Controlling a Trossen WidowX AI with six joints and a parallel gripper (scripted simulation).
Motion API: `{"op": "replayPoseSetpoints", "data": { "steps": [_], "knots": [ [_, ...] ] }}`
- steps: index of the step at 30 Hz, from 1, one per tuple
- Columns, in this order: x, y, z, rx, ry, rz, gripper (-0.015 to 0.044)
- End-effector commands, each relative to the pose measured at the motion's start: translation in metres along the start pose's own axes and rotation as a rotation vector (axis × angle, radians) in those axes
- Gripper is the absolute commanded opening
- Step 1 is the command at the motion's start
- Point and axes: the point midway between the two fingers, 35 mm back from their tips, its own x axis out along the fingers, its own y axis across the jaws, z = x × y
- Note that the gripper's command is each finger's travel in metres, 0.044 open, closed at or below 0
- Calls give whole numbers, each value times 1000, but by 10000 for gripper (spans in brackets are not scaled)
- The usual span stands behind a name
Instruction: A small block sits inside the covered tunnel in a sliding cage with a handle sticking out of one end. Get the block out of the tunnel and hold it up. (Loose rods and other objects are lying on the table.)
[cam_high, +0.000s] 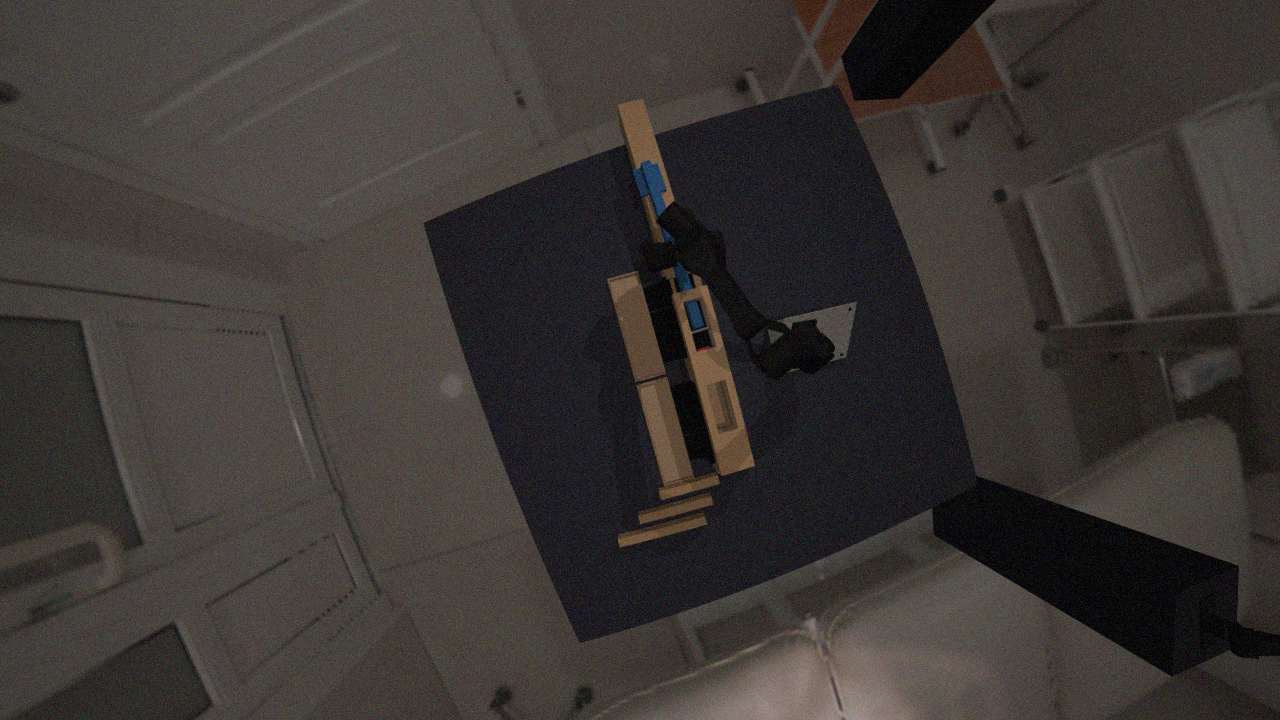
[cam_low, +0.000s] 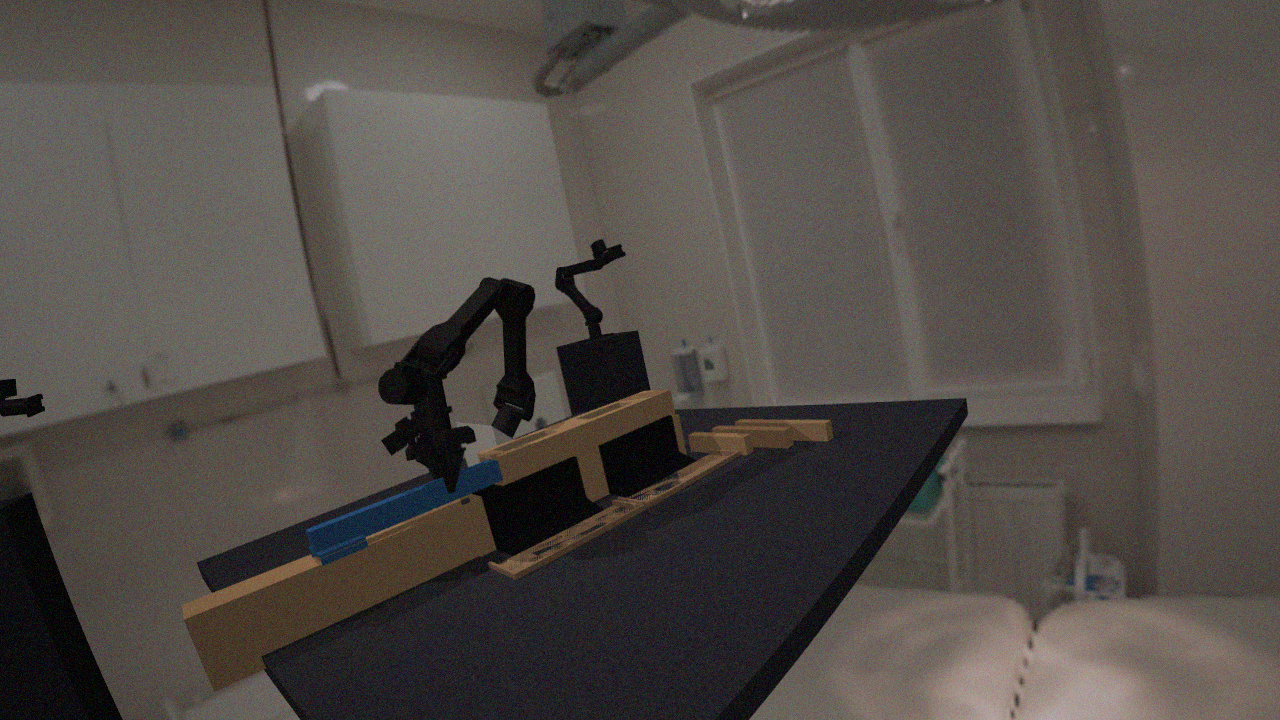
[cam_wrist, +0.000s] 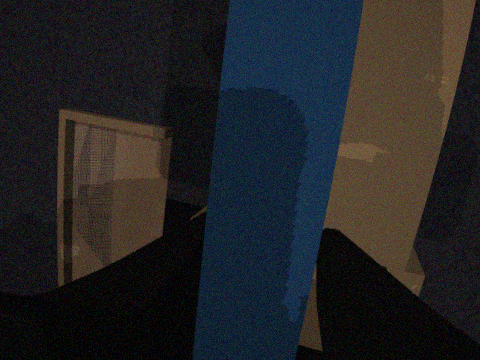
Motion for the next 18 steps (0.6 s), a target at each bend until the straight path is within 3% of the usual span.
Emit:
{"op": "replayPoseSetpoints", "data": {
  "steps": [1,10,18],
  "knots": [
    [5,-1,10,-2,-20,-2,0],
    [-4,1,1,0,-3,0,236],
    [-36,8,6,-1,-19,-3,440]
  ]
}}
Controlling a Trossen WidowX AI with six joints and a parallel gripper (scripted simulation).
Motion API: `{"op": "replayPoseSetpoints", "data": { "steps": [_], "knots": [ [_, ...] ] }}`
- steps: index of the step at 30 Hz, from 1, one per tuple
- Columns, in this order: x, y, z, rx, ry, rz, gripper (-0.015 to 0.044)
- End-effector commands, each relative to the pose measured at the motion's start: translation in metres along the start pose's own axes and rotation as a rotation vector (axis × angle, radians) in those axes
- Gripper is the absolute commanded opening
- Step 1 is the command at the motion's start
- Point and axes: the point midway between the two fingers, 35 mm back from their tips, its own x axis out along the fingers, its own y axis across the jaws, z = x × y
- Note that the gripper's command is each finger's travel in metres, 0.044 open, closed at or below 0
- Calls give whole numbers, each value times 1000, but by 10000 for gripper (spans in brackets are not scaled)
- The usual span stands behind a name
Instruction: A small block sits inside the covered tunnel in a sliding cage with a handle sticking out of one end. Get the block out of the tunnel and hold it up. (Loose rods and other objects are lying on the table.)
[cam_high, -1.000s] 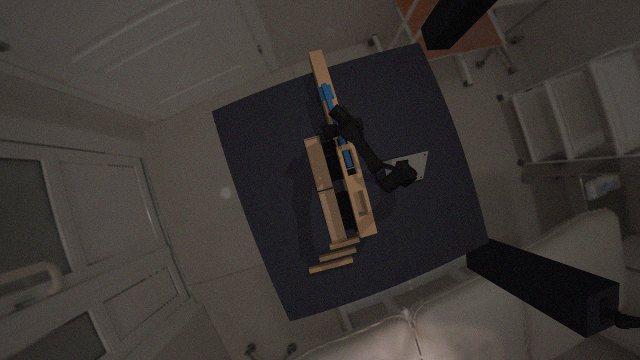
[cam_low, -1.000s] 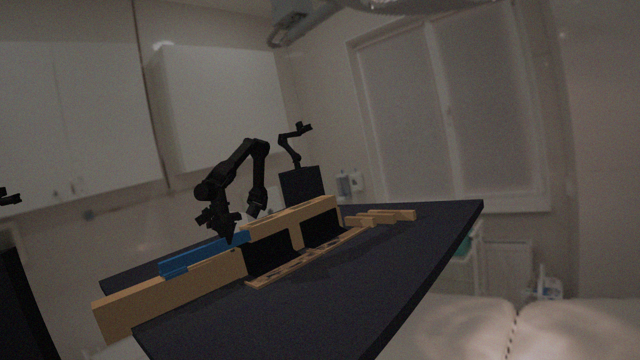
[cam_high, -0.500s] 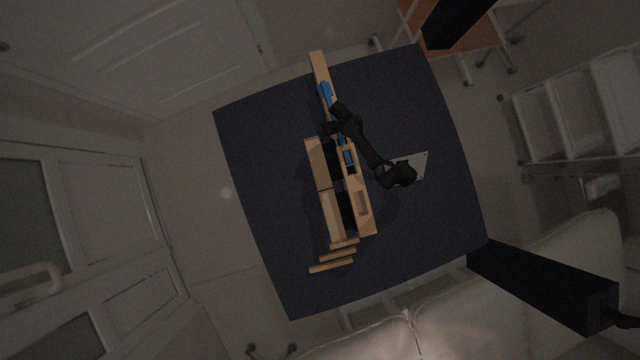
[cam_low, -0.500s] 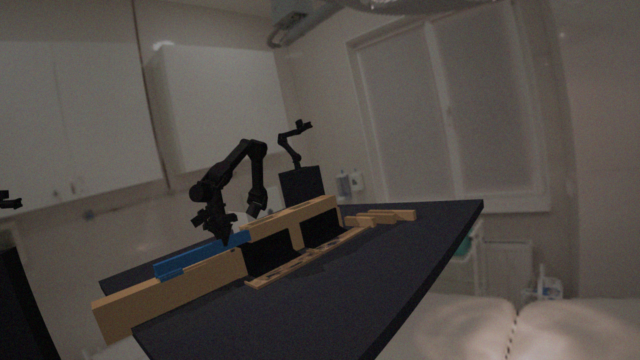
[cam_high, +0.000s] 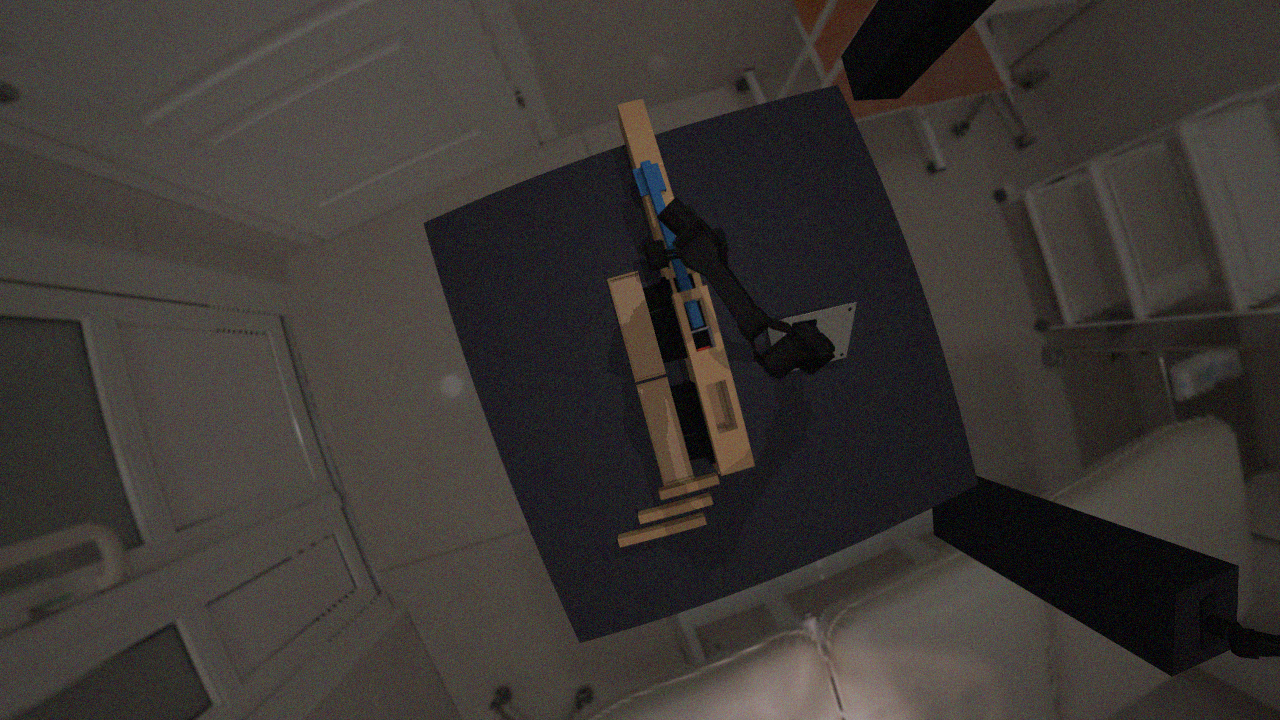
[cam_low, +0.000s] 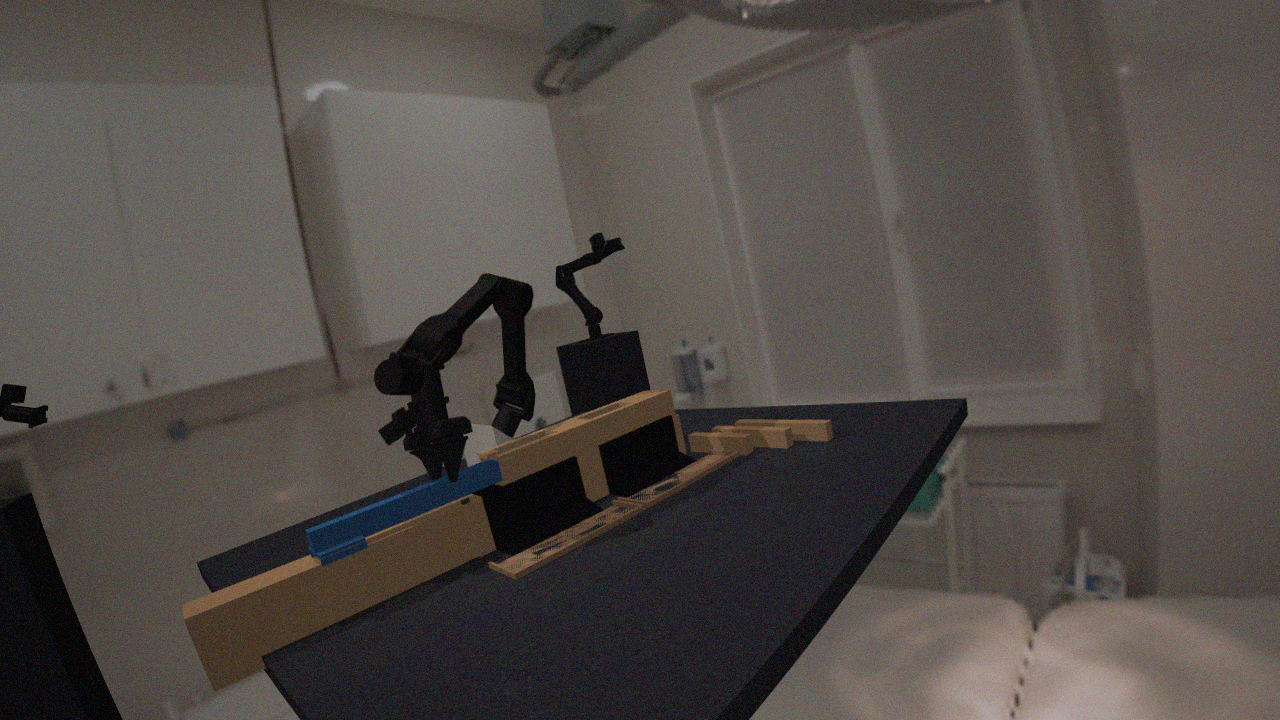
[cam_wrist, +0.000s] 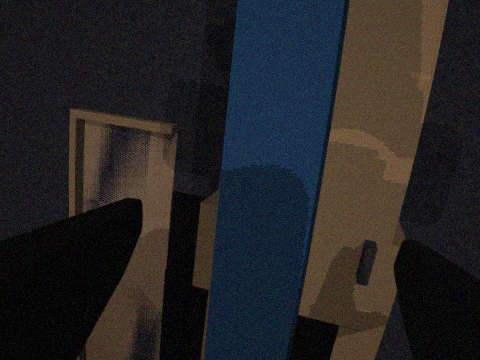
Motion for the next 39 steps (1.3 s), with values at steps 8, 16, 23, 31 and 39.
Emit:
{"op": "replayPoseSetpoints", "data": {
  "steps": [8,16,23,31,39],
  "knots": [
    [-21,4,-46,-11,-17,5,440],
    [-18,3,-48,-11,-17,5,440],
    [-7,1,-50,-11,-17,5,440],
    [6,-1,-52,-11,-17,5,440],
    [10,-2,-52,-19,-20,3,387]
  ]
}}
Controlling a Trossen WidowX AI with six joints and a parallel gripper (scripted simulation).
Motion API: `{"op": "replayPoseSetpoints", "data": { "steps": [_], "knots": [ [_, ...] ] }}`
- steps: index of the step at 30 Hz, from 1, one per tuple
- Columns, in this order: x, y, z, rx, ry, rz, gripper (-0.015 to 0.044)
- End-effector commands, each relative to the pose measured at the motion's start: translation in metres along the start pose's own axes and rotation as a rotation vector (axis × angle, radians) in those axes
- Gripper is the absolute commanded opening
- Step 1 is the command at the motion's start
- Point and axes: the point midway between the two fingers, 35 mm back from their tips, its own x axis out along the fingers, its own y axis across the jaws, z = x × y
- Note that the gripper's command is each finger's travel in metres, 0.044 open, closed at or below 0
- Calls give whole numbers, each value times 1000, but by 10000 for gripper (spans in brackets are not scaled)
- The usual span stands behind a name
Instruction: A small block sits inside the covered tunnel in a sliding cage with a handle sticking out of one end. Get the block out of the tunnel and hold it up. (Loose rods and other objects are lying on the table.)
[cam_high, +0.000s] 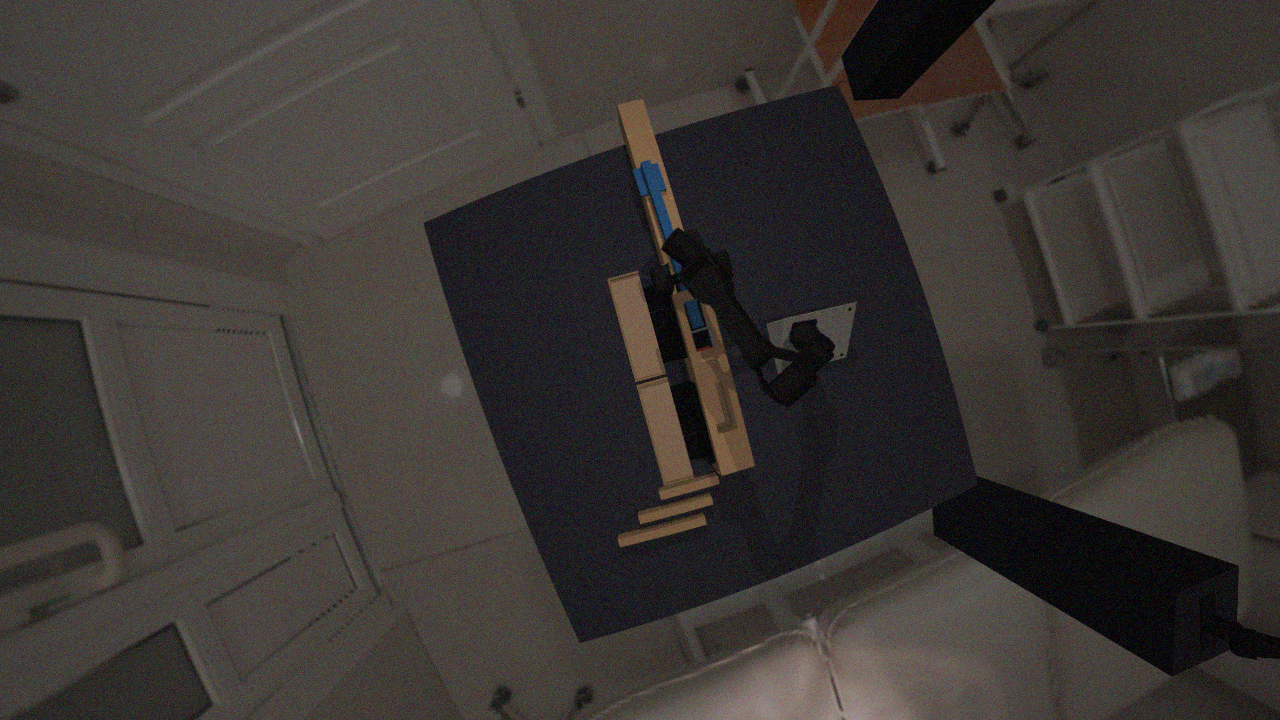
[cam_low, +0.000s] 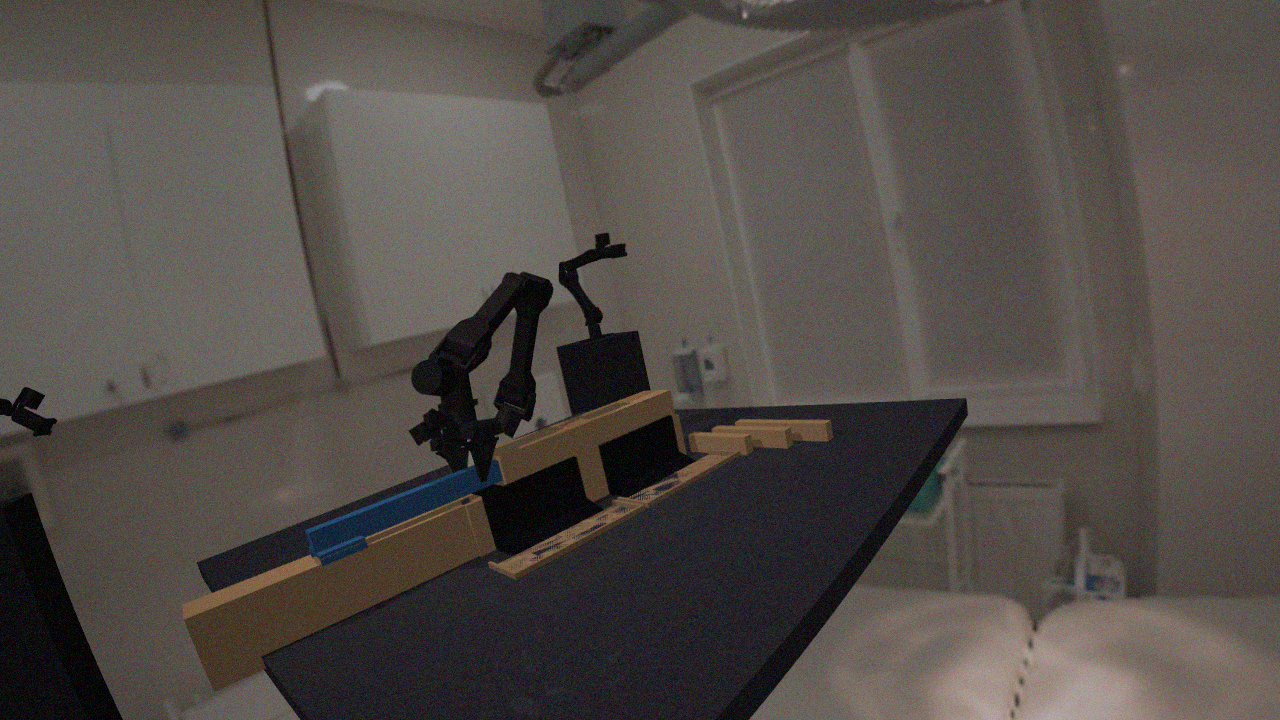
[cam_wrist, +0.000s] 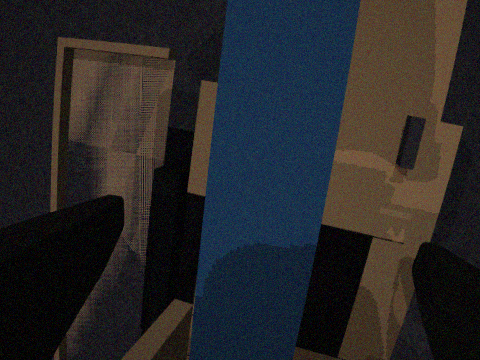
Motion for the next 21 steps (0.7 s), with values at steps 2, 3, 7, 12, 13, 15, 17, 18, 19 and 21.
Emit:
{"op": "replayPoseSetpoints", "data": {
  "steps": [2,3,7,12,13,15,17,18,19,21],
  "knots": [
    [-1,0,1,-1,-2,2,335],
    [-1,0,1,-1,-2,2,309],
    [-1,0,1,-1,-2,2,204],
    [-1,0,1,-1,-2,2,72],
    [-1,0,1,-1,-2,2,46],
    [-1,0,1,-1,-2,2,33],
    [-1,0,1,-1,-2,2,0],
    [-1,1,2,-1,-2,2,0],
    [0,1,4,0,-2,2,0],
    [1,1,8,0,-2,2,0]
  ]
}}
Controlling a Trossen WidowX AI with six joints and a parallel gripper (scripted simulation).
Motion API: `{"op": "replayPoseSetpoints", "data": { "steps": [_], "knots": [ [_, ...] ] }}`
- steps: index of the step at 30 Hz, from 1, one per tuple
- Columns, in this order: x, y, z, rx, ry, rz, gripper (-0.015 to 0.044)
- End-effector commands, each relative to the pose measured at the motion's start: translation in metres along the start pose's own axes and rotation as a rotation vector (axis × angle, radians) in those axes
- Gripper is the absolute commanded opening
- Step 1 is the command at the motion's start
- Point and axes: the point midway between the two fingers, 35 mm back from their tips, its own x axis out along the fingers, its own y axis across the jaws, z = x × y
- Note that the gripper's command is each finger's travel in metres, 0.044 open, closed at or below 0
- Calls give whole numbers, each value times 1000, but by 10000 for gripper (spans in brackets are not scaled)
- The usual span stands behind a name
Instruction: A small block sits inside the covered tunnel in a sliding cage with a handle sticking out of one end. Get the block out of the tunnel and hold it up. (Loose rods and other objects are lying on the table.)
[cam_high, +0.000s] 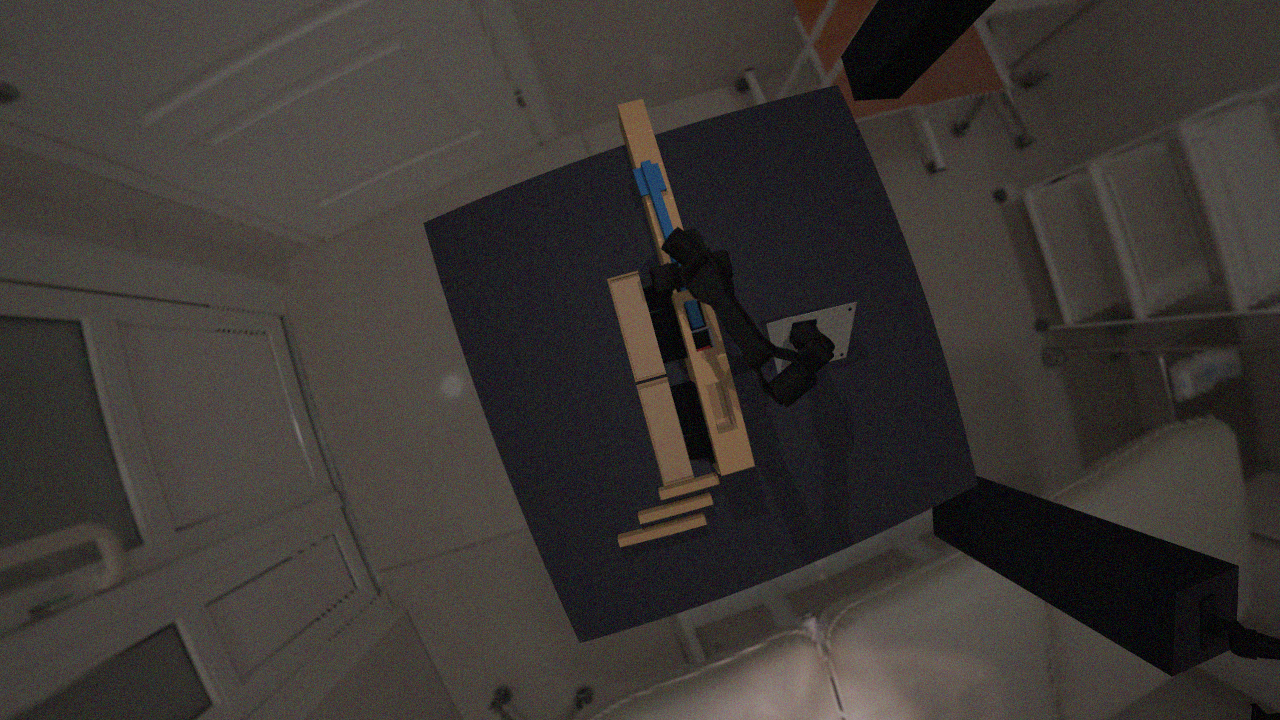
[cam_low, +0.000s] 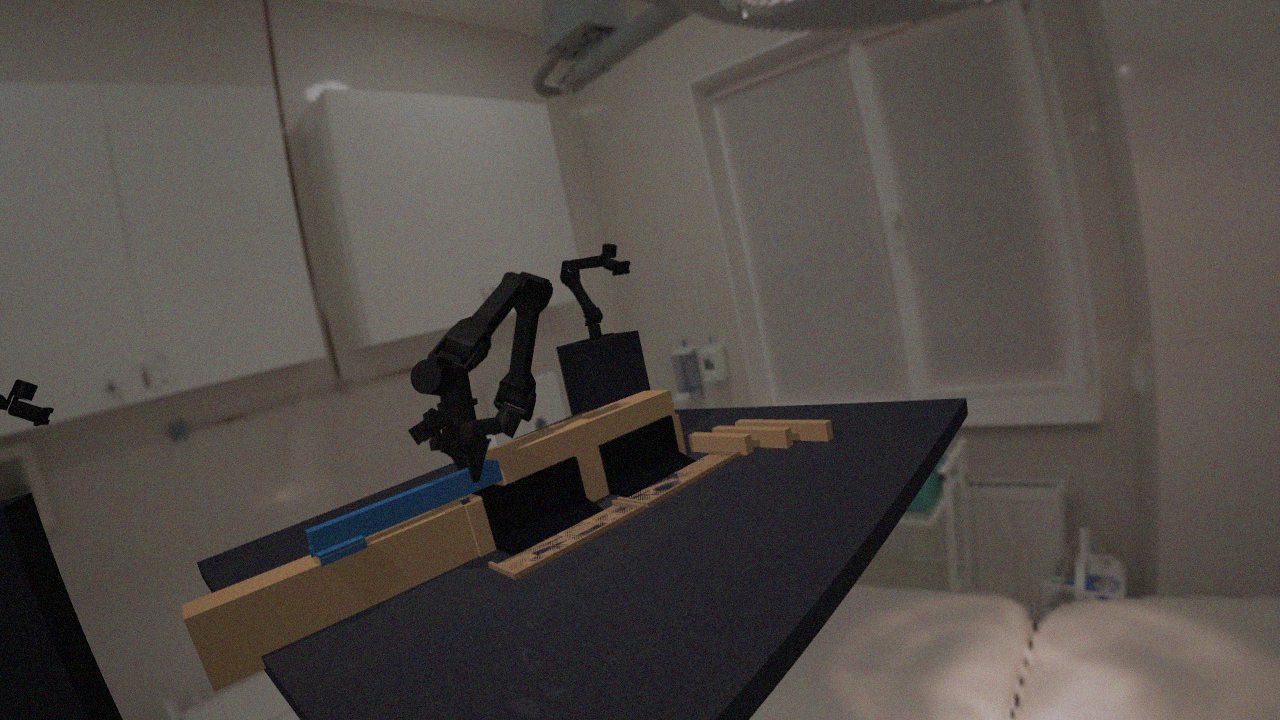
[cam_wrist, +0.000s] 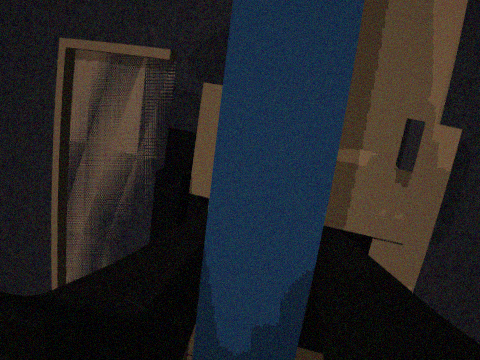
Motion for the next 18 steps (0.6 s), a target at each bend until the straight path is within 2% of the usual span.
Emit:
{"op": "replayPoseSetpoints", "data": {
  "steps": [1,18],
  "knots": [
    [1,1,10,2,-5,5,0],
    [15,-3,59,7,-5,8,0]
  ]
}}
